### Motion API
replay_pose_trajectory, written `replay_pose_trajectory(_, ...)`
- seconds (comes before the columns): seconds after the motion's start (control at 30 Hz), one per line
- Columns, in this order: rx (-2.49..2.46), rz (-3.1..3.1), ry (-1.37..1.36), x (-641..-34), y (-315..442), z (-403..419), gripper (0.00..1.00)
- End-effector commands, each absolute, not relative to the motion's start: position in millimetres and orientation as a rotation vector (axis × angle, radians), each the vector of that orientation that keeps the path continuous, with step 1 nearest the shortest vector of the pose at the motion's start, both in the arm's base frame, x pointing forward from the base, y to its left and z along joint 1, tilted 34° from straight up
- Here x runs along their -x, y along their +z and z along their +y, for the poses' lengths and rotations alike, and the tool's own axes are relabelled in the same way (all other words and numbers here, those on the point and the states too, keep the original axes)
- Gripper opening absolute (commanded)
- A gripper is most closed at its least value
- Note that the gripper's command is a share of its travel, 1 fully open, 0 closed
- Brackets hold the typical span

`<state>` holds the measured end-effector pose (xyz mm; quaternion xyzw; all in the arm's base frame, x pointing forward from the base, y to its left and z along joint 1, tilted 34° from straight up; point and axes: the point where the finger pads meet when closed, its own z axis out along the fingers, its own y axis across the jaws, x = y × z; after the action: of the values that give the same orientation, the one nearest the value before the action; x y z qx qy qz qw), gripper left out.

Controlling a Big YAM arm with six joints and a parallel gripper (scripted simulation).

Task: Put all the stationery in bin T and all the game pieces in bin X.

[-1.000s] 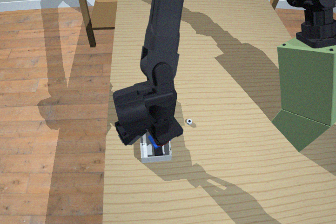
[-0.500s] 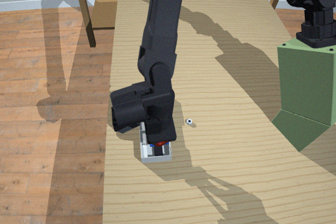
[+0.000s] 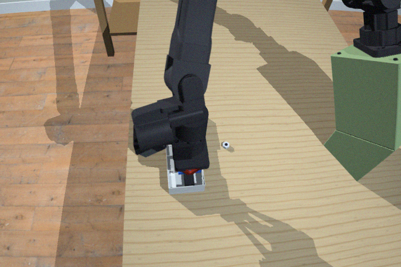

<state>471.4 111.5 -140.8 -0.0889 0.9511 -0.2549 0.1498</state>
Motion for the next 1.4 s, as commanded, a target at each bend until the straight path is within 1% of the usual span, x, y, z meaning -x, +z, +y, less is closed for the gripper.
replay_pose_trajectory(0.0,0.225,2.705,-0.71,-484.4,-141.2,120.9,0.33)
replay_pose_trajectory(0.13,0.224,2.712,-0.718,-487.4,-144.8,110.9,0.33)
replay_pose_trajectory(0.17,0.243,2.729,-0.733,-477.1,-150.8,105.1,0.33)
replay_pose_trajectory(0.33,0.234,2.715,-0.719,-490.6,-155.2,105.1,0.33)
replay_pose_trajectory(0.6,0.253,2.714,-0.719,-491.3,-167.6,103.8,0.33)
replay_pose_trajectory(0.7,0.261,2.711,-0.716,-490.9,-166.0,107.0,0.33)
replay_pose_trajectory(0.73,0.24,2.684,-0.696,-501.3,-149.0,110.4,0.33)
replay_pose_trajectory(0.97,0.225,2.699,-0.708,-499.1,-149.5,100.2,0.33)
replay_pose_trajectory(1.0,0.227,2.699,-0.707,-498.9,-149.4,101.2,0.44)
replay_pose_trajectory(1.37,0.229,2.701,-0.708,-499.3,-148.6,101.8,0.44)
